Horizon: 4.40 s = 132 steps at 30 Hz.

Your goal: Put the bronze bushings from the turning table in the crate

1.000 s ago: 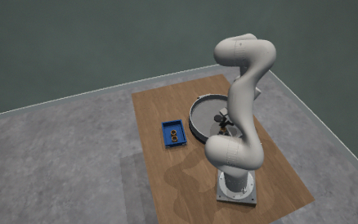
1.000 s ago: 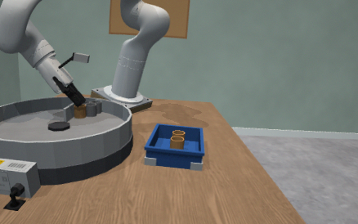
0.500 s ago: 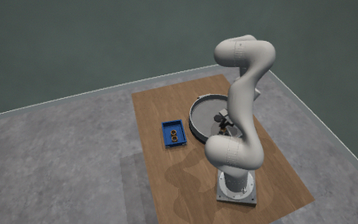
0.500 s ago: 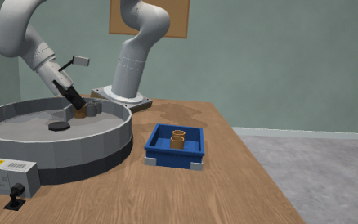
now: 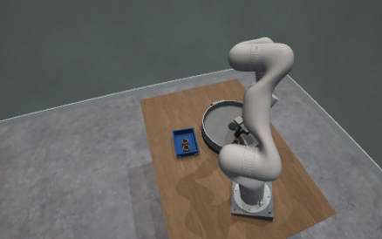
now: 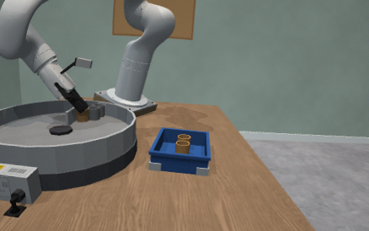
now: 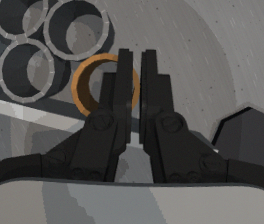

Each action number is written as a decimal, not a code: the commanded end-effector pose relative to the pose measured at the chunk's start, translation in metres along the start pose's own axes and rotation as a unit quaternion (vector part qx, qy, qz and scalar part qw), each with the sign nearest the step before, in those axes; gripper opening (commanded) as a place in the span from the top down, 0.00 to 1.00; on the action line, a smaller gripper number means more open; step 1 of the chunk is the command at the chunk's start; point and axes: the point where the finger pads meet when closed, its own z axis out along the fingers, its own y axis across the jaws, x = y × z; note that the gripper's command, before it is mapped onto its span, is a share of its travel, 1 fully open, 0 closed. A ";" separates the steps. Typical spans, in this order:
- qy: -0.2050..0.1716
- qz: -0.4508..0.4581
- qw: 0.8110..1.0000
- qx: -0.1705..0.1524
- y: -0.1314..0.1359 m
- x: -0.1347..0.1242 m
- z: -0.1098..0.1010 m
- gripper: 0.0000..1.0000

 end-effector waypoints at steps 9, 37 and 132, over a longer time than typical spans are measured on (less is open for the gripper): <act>-0.001 0.000 1.000 0.000 0.000 0.000 -0.001 1.00; -0.001 0.000 1.000 0.000 0.000 0.002 -0.003 1.00; -0.001 0.000 1.000 0.000 0.218 0.259 0.117 1.00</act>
